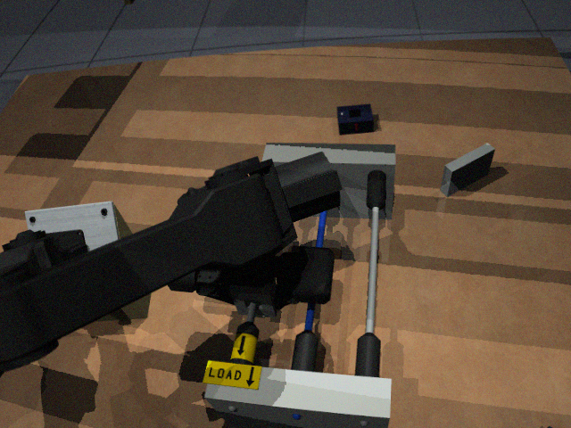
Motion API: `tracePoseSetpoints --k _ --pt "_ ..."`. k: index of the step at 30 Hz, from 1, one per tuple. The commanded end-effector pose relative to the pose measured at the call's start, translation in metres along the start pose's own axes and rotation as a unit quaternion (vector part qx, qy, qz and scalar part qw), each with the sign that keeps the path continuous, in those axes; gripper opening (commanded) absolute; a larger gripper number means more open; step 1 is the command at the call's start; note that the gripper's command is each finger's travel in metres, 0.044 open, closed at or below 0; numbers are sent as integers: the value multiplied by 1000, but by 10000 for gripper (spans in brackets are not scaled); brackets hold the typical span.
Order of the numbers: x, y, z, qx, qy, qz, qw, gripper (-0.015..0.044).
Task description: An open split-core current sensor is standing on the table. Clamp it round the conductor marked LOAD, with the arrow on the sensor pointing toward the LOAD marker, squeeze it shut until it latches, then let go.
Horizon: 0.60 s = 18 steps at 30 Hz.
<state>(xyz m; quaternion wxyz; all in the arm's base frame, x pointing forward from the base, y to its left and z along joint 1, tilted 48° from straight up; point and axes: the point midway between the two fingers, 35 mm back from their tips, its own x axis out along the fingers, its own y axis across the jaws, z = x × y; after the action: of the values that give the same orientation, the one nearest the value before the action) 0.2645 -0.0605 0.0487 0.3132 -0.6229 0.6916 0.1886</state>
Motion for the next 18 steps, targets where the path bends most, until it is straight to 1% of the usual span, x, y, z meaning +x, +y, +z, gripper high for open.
tracePoseSetpoints --k 1,9,18 --pt "0 0 0 0 0 0 1000 0" --pt "0 0 0 0 0 0 1000 0" --pt "0 0 0 0 0 0 1000 236"
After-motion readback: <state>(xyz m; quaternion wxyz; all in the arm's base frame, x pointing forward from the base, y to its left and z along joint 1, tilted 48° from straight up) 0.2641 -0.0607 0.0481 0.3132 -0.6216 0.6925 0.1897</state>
